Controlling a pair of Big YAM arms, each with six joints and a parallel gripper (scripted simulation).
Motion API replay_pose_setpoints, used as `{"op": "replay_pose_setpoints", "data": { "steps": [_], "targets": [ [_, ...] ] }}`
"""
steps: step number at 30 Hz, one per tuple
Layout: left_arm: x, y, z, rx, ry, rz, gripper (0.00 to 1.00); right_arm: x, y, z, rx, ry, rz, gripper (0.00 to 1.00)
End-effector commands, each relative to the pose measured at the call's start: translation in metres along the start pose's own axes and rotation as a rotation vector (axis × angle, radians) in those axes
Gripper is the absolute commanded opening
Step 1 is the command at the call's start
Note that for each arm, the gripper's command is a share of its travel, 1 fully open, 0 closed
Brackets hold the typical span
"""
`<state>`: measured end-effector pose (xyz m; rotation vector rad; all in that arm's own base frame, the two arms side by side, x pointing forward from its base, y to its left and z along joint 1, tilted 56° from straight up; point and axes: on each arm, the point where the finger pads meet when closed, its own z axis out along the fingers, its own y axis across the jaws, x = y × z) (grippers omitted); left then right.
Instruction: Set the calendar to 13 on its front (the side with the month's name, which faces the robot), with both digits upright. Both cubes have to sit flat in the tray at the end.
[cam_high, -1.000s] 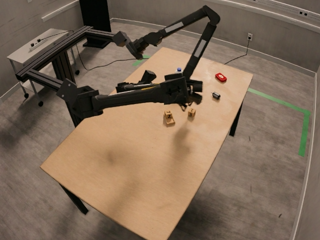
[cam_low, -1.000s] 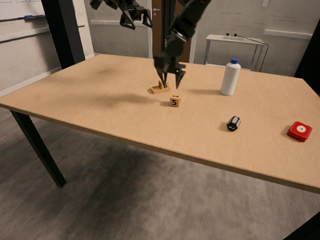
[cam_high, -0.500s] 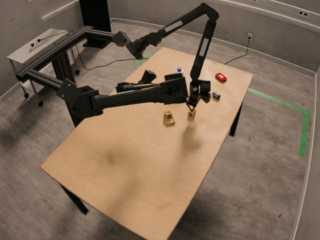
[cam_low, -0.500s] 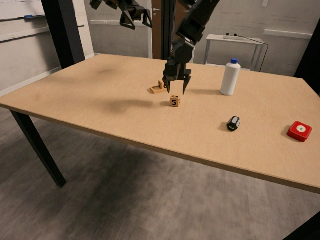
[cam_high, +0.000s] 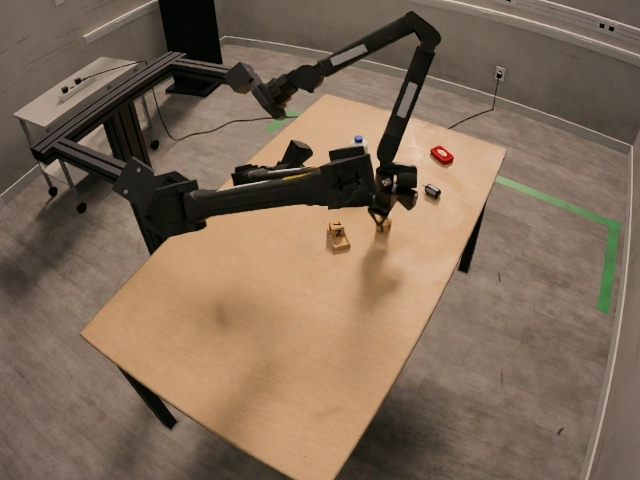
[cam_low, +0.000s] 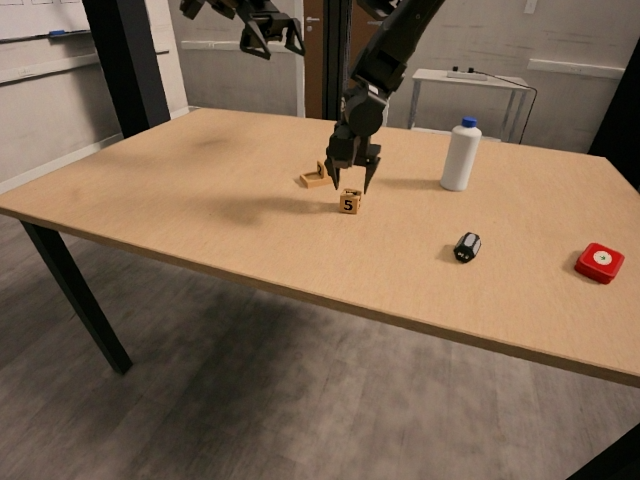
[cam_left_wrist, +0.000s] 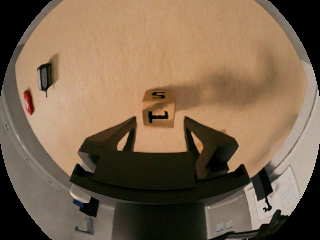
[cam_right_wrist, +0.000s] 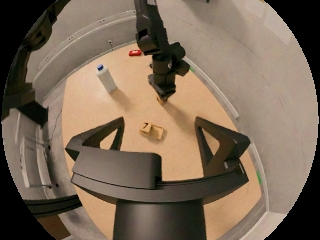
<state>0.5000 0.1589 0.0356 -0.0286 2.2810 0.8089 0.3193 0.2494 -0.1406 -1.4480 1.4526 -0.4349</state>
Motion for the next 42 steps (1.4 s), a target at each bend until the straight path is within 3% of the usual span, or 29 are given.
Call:
{"op": "replay_pose_setpoints", "data": {
  "steps": [1, 14, 23, 24, 28, 35, 42],
  "targets": [
    [0.005, 0.003, 0.013, -0.008, 0.009, 0.003, 0.64, -0.006, -0.004, 0.000, 0.015, -0.016, 0.010, 1.00],
    [0.005, 0.003, 0.029, -0.008, 0.009, 0.003, 0.64, -0.006, -0.004, 0.000, 0.015, -0.016, 0.010, 1.00],
    [0.008, 0.000, 0.028, -0.003, 0.014, 0.005, 0.64, -0.006, -0.004, 0.000, 0.015, -0.016, 0.010, 1.00],
    [0.008, 0.000, 0.028, -0.003, 0.014, 0.005, 0.56, -0.006, -0.004, 0.000, 0.015, -0.016, 0.010, 1.00],
    [0.001, -0.001, 0.022, -0.001, 0.002, 0.001, 0.56, -0.006, -0.004, 0.000, 0.015, -0.016, 0.010, 1.00],
    [-0.001, 0.005, 0.025, -0.008, 0.004, -0.001, 0.43, -0.006, -0.004, 0.000, 0.015, -0.016, 0.010, 1.00],
    [0.001, 0.004, 0.024, -0.006, 0.007, 0.001, 0.37, -0.006, -0.004, 0.000, 0.015, -0.016, 0.010, 1.00]
  ]
}}
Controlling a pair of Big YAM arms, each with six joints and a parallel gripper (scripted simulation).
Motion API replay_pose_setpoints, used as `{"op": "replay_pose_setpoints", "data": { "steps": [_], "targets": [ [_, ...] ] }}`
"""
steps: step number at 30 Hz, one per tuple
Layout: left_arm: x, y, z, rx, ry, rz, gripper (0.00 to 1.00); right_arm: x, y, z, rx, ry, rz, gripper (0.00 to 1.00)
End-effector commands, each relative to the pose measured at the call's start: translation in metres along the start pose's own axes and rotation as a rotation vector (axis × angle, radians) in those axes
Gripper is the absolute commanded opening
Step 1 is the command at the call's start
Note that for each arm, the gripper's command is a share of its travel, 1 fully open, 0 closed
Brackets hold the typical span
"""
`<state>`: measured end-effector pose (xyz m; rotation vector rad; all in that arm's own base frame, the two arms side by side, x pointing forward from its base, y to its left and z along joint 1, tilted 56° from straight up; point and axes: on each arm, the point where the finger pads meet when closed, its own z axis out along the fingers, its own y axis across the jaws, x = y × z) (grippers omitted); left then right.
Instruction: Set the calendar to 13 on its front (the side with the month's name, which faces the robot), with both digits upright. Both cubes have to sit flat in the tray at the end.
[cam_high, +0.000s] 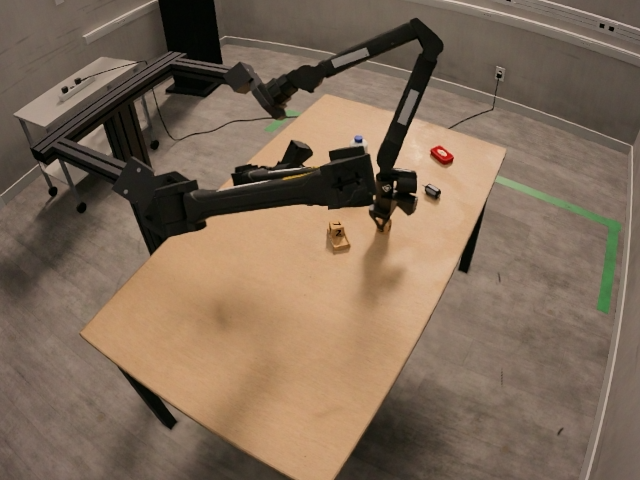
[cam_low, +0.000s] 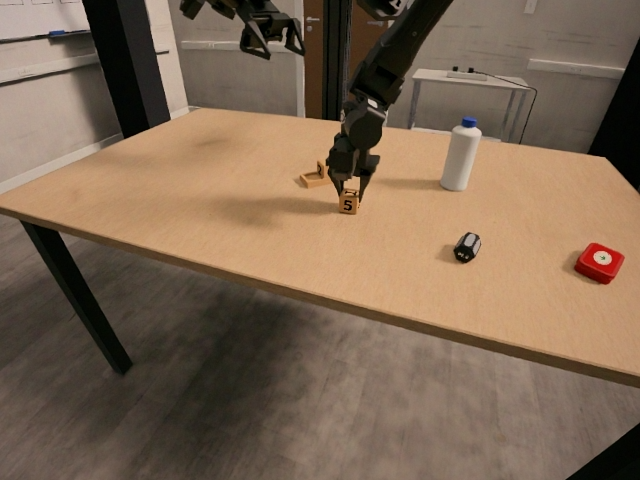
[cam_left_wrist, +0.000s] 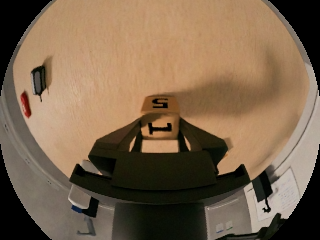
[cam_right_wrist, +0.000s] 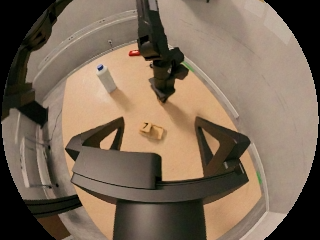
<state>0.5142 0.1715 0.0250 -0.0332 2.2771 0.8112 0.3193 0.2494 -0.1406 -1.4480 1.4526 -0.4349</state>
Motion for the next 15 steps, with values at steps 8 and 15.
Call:
{"op": "replay_pose_setpoints", "data": {
  "steps": [8, 15],
  "targets": [
    [0.002, 0.004, 0.003, -0.002, 0.010, 0.005, 0.11, -0.006, -0.004, 0.000, 0.015, -0.016, 0.010, 1.00],
    [-0.002, -0.005, -0.045, 0.010, -0.003, 0.002, 0.35, -0.006, -0.004, 0.000, 0.015, -0.016, 0.010, 1.00]
  ]
}}
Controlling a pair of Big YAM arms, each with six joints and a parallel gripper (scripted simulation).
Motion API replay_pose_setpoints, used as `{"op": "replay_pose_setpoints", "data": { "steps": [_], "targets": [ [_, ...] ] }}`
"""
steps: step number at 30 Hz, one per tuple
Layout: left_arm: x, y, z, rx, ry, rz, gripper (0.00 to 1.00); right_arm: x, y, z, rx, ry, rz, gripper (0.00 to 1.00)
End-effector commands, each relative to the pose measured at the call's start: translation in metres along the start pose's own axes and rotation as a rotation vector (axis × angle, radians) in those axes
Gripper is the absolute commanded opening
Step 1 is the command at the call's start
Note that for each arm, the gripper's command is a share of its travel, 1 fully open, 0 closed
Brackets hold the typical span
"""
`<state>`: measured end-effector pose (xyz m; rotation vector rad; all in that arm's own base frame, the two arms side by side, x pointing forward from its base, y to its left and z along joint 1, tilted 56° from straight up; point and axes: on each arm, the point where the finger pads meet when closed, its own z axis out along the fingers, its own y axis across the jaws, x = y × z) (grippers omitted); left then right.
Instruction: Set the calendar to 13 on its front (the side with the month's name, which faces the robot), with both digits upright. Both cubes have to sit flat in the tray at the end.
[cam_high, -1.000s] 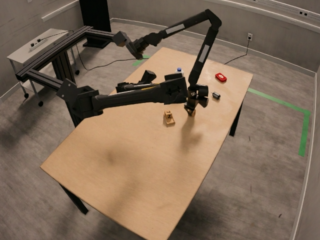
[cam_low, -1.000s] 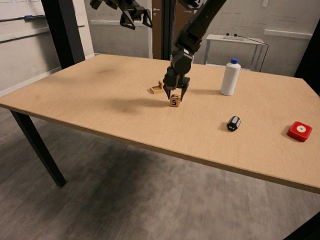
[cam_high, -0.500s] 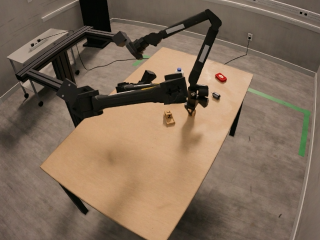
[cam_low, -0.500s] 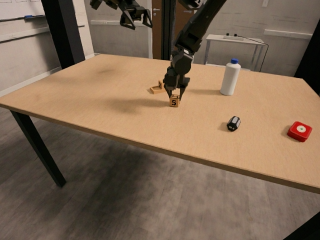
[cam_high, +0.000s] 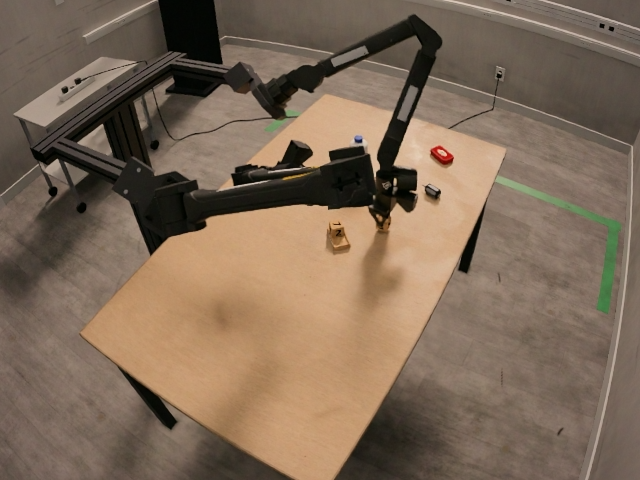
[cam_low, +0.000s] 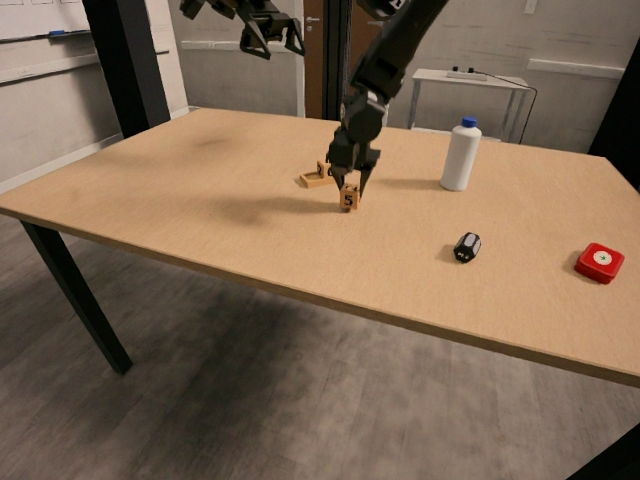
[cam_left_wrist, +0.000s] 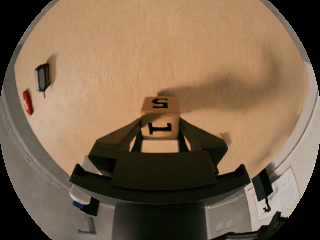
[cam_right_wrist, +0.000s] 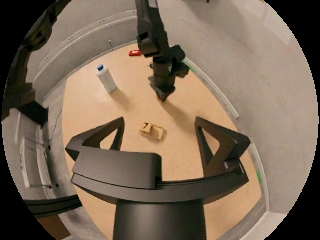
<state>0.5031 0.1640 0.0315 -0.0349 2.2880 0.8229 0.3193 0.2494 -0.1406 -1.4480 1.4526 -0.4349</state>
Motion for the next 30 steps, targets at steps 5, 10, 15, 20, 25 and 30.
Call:
{"op": "replay_pose_setpoints", "data": {
  "steps": [5, 10, 15, 20, 25, 30],
  "targets": [
    [-0.004, -0.004, -0.049, 0.016, -0.016, -0.003, 0.35, -0.006, -0.004, 0.000, 0.015, -0.016, 0.010, 1.00],
    [-0.003, -0.006, -0.067, 0.024, -0.014, -0.029, 0.35, -0.009, 0.003, -0.006, -0.024, 0.014, 0.045, 1.00],
    [0.030, -0.059, -0.074, 0.028, -0.015, -0.048, 0.35, 0.004, 0.004, -0.018, -0.034, 0.170, 0.040, 1.00],
    [0.049, -0.087, -0.075, 0.027, -0.013, -0.041, 0.35, 0.010, 0.002, -0.025, -0.026, 0.234, 0.022, 1.00],
    [0.067, -0.120, -0.075, 0.023, -0.015, -0.030, 0.35, 0.014, -0.002, -0.030, -0.014, 0.277, -0.012, 1.00],
    [0.079, -0.138, -0.076, 0.018, -0.020, -0.010, 0.35, 0.018, 0.001, -0.030, -0.019, 0.288, -0.019, 1.00]
  ]
}}
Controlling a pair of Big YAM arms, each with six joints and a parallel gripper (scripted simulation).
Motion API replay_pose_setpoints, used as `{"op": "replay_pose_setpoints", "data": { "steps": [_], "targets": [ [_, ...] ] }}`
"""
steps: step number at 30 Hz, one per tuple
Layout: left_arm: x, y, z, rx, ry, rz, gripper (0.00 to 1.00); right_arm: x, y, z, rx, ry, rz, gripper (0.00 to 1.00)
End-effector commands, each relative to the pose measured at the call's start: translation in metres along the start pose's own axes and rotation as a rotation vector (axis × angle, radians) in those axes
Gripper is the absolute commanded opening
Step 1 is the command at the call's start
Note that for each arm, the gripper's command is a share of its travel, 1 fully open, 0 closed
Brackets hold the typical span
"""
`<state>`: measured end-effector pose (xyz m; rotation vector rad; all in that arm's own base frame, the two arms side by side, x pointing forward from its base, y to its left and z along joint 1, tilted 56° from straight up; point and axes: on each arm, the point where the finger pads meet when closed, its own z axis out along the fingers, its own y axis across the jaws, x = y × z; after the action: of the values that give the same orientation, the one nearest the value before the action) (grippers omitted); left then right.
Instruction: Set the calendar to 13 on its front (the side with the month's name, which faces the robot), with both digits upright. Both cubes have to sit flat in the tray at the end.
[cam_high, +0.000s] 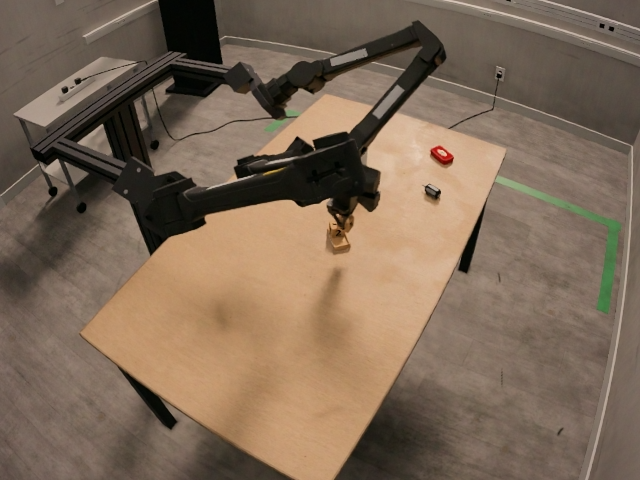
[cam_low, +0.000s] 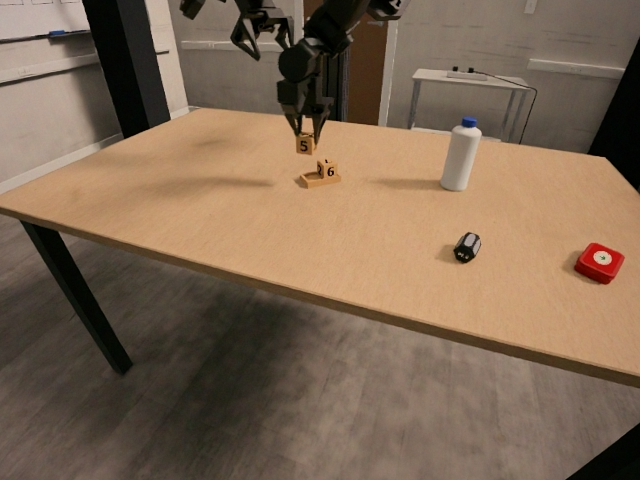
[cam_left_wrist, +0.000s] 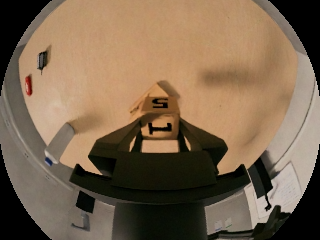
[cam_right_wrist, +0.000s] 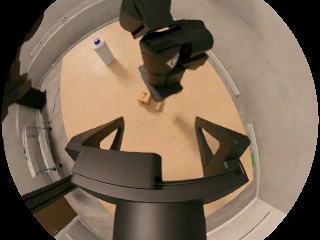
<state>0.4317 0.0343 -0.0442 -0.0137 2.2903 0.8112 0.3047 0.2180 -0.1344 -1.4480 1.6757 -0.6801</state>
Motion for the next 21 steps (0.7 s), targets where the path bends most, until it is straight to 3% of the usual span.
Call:
{"op": "replay_pose_setpoints", "data": {
  "steps": [1, 8, 14, 21],
  "targets": [
    [0.004, -0.012, -0.001, 0.003, -0.015, -0.017, 0.35, -0.005, 0.004, -0.004, -0.007, -0.013, 0.003, 1.00],
    [0.001, -0.004, 0.001, -0.007, -0.016, 0.057, 0.35, -0.005, 0.004, -0.004, -0.006, -0.015, 0.005, 1.00],
    [0.007, -0.001, 0.008, -0.011, 0.003, 0.393, 0.35, -0.002, 0.001, -0.002, -0.001, -0.005, 0.014, 1.00],
    [0.008, -0.001, 0.010, -0.008, 0.007, 0.674, 0.35, -0.002, 0.001, -0.002, -0.001, -0.005, 0.014, 1.00]
  ]
}}
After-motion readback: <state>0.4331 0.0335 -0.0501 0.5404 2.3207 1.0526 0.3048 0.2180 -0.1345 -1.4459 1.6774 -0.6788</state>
